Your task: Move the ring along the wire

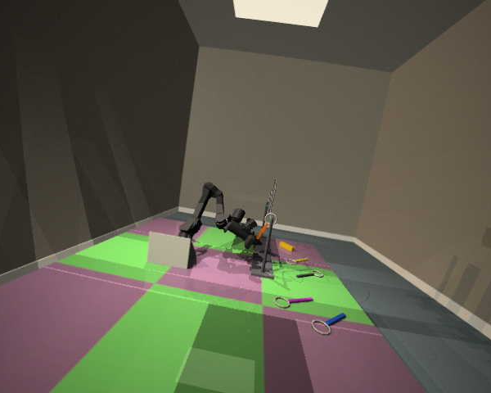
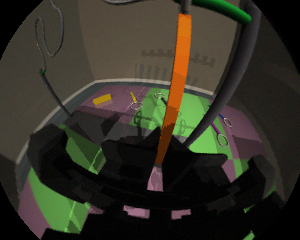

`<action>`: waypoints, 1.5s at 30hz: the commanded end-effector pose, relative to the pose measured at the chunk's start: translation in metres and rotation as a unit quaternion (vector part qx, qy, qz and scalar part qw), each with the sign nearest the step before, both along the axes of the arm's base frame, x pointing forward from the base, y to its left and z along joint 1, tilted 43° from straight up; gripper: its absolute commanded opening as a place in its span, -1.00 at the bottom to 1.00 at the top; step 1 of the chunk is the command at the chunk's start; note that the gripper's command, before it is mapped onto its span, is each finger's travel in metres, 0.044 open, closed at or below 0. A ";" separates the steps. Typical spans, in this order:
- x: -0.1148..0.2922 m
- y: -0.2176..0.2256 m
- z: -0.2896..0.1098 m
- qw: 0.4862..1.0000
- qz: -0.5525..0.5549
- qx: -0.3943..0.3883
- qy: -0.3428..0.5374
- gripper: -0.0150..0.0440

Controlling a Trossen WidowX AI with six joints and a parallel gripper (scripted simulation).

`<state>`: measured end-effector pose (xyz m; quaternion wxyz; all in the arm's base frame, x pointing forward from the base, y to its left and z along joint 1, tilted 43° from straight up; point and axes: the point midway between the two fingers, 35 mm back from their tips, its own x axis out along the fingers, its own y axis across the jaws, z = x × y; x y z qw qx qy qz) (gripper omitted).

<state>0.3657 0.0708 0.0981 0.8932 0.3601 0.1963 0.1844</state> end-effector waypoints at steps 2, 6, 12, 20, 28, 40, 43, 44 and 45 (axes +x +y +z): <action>0.000 -0.004 -0.003 1.000 0.000 -0.002 -0.003 -1.00; 0.001 -0.007 -0.005 1.000 0.000 -0.002 -0.003 -1.00; 0.001 -0.005 -0.009 1.000 0.000 -0.002 -0.003 -1.00; -0.001 0.003 -0.019 1.000 0.000 -0.002 -0.003 -1.00; -0.001 0.006 -0.022 1.000 0.000 -0.002 -0.003 -1.00; -0.001 0.006 -0.022 1.000 0.000 -0.002 -0.003 -1.00; -0.001 0.006 -0.021 1.000 0.002 -0.004 -0.004 -0.82; -0.001 0.006 -0.021 1.000 0.002 -0.004 -0.004 -0.73; -0.001 0.006 -0.021 1.000 0.002 -0.004 -0.004 -0.64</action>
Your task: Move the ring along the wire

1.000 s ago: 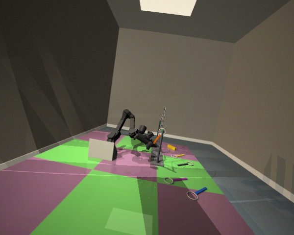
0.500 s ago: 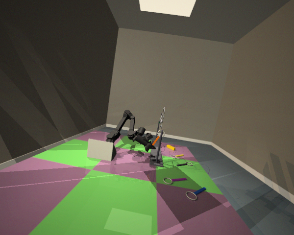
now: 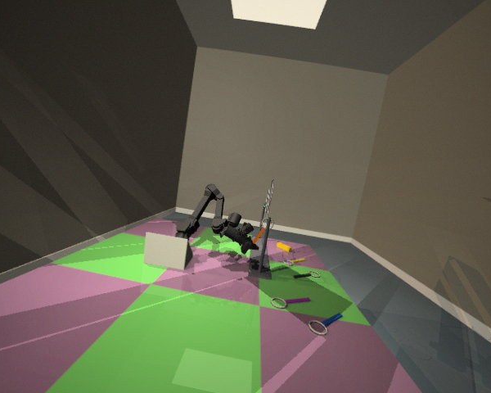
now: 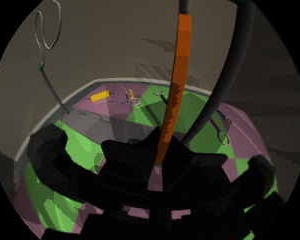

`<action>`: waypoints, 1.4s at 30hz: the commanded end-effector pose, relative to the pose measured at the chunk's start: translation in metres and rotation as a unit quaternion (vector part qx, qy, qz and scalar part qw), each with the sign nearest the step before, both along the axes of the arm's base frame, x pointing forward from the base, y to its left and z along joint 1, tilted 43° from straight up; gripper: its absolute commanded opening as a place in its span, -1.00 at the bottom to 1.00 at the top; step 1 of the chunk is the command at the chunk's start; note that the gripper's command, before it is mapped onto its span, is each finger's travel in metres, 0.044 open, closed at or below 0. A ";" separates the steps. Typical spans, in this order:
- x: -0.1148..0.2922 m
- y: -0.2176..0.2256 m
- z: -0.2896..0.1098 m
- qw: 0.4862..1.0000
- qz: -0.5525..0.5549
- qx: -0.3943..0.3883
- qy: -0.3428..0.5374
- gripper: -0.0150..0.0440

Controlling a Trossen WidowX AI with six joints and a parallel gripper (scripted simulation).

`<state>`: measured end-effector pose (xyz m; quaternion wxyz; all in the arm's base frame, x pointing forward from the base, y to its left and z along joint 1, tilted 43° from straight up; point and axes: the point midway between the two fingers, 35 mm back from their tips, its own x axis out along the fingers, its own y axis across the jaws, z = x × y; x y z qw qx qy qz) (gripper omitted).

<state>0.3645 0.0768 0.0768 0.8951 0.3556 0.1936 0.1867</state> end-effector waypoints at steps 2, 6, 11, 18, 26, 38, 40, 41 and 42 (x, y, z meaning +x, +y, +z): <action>0.000 0.000 0.000 1.000 0.000 0.000 0.000 -0.47; 0.000 0.000 0.000 1.000 0.000 0.000 0.000 -0.11; -0.007 -0.005 0.002 1.000 0.000 0.000 0.001 0.05; -0.026 -0.016 0.007 1.000 -0.001 0.000 0.002 0.05; -0.043 -0.024 0.010 1.000 -0.002 0.001 0.003 0.05; -0.043 -0.024 0.010 1.000 -0.002 0.001 0.003 0.05; -0.043 -0.024 0.010 1.000 -0.002 0.001 0.003 0.05; -0.043 -0.024 0.010 1.000 -0.002 0.001 0.003 0.05; -0.043 -0.024 0.010 1.000 -0.002 0.001 0.003 0.05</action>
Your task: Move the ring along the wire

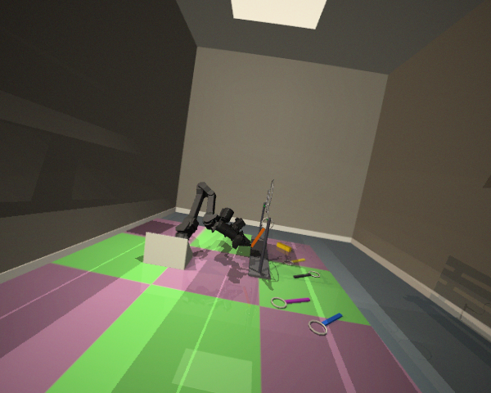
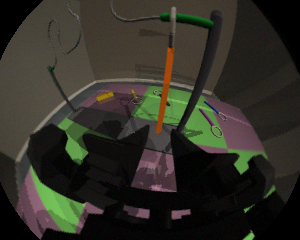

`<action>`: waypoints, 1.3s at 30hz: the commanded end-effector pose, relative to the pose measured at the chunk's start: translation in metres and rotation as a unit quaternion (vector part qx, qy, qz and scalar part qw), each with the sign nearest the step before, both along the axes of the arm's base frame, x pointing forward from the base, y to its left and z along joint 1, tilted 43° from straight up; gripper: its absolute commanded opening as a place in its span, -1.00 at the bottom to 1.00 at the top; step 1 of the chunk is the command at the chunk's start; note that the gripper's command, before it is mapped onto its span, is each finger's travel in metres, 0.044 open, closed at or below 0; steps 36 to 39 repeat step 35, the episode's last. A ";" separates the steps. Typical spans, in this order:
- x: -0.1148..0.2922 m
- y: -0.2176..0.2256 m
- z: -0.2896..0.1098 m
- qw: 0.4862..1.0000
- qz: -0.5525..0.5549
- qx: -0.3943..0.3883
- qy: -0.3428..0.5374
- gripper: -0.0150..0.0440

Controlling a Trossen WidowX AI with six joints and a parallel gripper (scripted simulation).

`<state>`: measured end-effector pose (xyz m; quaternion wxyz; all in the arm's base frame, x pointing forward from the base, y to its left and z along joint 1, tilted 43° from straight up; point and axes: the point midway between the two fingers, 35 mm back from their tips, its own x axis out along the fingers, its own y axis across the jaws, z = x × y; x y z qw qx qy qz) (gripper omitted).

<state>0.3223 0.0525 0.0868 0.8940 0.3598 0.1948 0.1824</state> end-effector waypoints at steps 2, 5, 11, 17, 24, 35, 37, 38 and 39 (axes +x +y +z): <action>-0.001 -0.001 0.000 1.000 0.000 0.000 0.000 0.14; -0.015 -0.010 0.005 1.000 0.000 -0.001 0.001 0.41; -0.043 -0.023 0.010 1.000 0.000 0.000 0.001 0.94; -0.043 -0.023 0.010 1.000 0.000 0.000 0.001 1.00; -0.043 -0.023 0.010 1.000 0.000 0.000 0.001 1.00; -0.043 -0.023 0.010 1.000 0.000 0.000 0.001 1.00; -0.043 -0.023 0.010 1.000 0.000 0.000 0.001 1.00; -0.043 -0.023 0.010 1.000 0.000 0.000 0.001 1.00; -0.043 -0.023 0.010 1.000 0.000 0.000 0.001 1.00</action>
